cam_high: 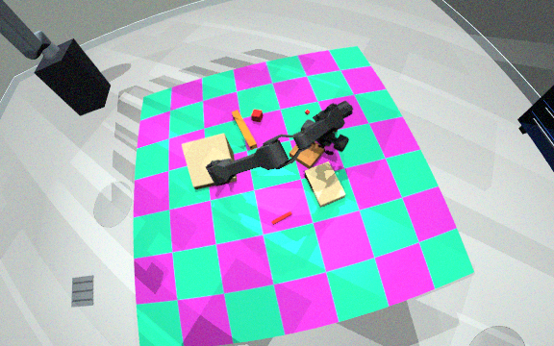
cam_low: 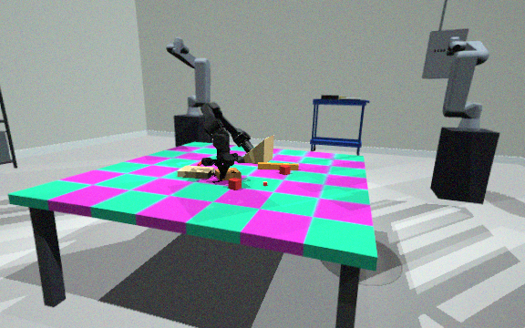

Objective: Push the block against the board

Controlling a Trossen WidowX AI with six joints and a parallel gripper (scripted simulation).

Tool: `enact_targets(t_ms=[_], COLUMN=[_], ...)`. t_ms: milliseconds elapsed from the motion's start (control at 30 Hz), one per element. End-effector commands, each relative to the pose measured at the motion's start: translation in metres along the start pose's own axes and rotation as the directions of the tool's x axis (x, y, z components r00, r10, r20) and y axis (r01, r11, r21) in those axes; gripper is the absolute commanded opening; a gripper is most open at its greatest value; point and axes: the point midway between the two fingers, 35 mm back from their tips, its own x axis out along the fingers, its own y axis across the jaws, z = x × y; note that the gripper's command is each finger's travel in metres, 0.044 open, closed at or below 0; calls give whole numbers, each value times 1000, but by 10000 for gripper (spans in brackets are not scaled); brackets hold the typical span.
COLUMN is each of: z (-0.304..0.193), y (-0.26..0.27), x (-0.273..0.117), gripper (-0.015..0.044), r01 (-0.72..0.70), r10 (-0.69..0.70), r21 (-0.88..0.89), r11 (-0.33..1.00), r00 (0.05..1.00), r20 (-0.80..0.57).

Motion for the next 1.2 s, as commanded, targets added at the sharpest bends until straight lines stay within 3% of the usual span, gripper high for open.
enact_targets(t_ms=[0, 1167], z=[-7, -34], y=[0, 1], x=[5, 5], gripper=[0, 0], r01=[-4, -5], r10=[4, 5], r21=[-4, -5], r11=[1000, 1000], r00=[1000, 1000], r20=[-16, -18])
